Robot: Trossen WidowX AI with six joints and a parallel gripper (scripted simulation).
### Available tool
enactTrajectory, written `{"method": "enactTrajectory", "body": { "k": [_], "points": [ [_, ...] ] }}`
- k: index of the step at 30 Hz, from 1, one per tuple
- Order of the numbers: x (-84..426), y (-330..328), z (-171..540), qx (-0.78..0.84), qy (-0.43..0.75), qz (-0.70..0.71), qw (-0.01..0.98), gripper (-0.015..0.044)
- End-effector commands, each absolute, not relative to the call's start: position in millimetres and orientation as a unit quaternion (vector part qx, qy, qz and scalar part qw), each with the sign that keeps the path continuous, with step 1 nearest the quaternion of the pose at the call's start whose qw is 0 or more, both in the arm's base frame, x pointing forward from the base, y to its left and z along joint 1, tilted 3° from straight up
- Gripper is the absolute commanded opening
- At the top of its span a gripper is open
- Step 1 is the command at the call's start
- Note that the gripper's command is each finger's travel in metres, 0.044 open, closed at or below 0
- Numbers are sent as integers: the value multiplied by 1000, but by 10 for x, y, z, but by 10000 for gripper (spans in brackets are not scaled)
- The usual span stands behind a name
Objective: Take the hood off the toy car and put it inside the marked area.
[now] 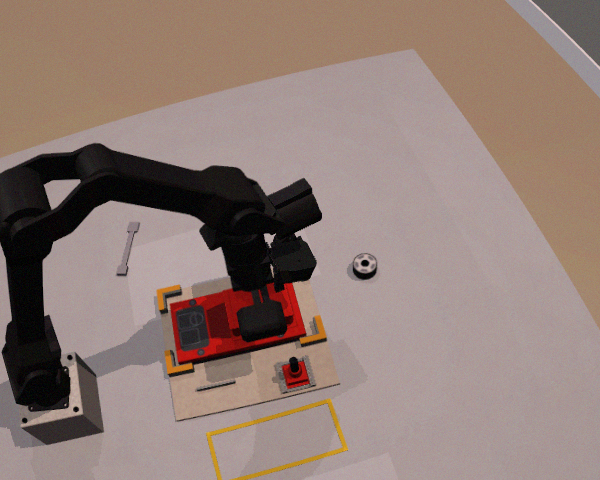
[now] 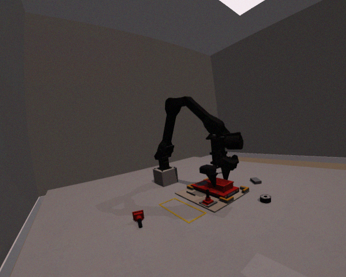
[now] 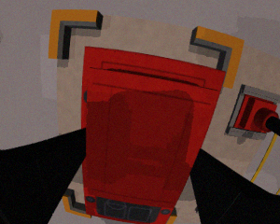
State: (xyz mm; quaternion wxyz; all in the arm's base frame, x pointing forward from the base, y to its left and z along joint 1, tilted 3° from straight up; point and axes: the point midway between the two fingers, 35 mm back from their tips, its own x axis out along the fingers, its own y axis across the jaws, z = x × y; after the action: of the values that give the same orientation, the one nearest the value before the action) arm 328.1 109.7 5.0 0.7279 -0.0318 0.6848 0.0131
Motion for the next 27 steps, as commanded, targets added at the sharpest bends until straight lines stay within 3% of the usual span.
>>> {"method": "enactTrajectory", "body": {
  "k": [1,27],
  "points": [
    [3290,1101,86,-32,684,13,729,0],
    [3278,1105,255,-31,684,13,729,0]
  ]
}}
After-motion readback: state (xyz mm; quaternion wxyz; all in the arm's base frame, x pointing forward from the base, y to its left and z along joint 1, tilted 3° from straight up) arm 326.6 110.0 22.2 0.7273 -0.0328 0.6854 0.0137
